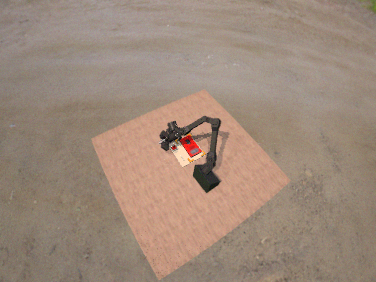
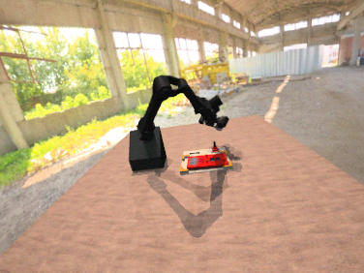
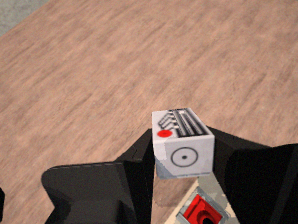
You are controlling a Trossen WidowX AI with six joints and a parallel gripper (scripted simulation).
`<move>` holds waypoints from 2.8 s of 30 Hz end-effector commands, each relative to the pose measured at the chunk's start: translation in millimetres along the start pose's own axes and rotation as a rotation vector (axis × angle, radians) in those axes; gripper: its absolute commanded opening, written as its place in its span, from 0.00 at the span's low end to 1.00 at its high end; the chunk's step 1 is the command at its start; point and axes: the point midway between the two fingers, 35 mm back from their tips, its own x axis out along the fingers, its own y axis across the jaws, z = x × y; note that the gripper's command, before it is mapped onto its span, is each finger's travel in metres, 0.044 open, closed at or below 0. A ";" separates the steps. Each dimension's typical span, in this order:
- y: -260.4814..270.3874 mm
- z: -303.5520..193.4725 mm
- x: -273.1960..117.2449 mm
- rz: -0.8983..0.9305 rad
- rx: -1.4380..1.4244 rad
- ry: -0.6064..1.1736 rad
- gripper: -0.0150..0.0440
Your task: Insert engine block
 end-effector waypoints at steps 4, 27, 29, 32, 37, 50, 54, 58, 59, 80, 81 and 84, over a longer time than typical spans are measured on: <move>2.2 -9.5 10.2 -0.002 -0.009 -0.031 0.25; 1.9 -39.4 44.6 -0.002 -0.011 -0.029 0.25; 1.9 -41.4 46.9 -0.002 -0.011 -0.029 0.25; 1.8 -46.0 52.2 -0.002 -0.011 -0.029 0.25; 1.8 -52.7 59.9 -0.002 -0.011 -0.029 0.25; 1.6 -62.8 71.2 -0.002 -0.012 -0.028 0.25; 1.3 -61.1 70.2 -0.004 -0.011 -0.032 0.43; 1.3 -61.1 70.2 -0.004 -0.011 -0.032 0.61; 1.3 -61.1 70.2 -0.004 -0.011 -0.032 0.65; 1.4 -63.1 43.2 -0.002 -0.012 -0.028 1.00; 1.5 -63.4 39.2 -0.002 -0.012 -0.028 1.00; 1.6 -64.4 27.3 -0.001 -0.012 -0.028 1.00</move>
